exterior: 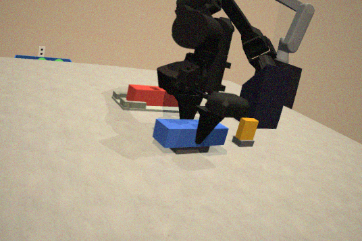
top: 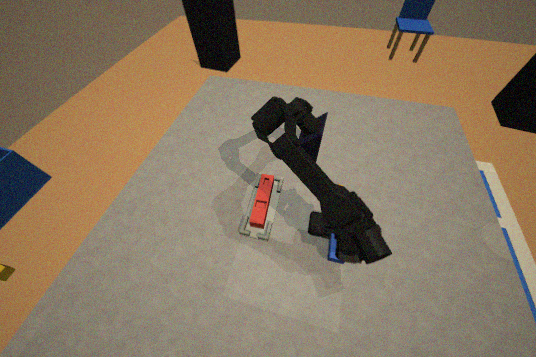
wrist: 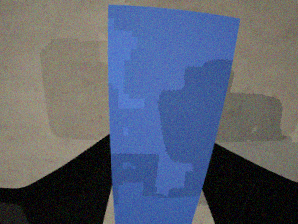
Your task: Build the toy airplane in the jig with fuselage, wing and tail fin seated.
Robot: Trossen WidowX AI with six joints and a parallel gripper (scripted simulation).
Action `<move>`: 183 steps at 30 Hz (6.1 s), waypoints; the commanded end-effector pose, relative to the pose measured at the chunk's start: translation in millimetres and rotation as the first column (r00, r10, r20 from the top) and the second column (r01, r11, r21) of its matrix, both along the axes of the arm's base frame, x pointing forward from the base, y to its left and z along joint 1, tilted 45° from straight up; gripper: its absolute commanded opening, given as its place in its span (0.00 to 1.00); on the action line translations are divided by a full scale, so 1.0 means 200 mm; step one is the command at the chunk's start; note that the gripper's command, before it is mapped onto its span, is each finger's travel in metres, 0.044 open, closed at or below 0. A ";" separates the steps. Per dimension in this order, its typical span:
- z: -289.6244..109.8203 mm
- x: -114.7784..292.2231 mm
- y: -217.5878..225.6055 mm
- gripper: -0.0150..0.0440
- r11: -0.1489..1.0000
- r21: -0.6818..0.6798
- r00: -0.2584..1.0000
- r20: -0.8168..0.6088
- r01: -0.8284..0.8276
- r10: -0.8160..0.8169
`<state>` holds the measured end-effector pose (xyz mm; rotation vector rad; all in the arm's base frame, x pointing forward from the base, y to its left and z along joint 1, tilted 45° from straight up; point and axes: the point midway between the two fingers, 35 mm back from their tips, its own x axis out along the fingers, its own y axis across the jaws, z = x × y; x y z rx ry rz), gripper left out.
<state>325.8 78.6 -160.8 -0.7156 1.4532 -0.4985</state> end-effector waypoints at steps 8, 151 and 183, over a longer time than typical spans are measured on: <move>0.02 0.00 0.02 0.25 1.000 -0.003 1.000 -0.002 0.002 -0.002; 1.17 -0.13 -0.64 0.59 0.517 0.543 0.052 0.654 0.662 -0.754; 1.07 -0.11 -0.74 0.59 0.517 0.543 0.052 0.655 0.662 -0.754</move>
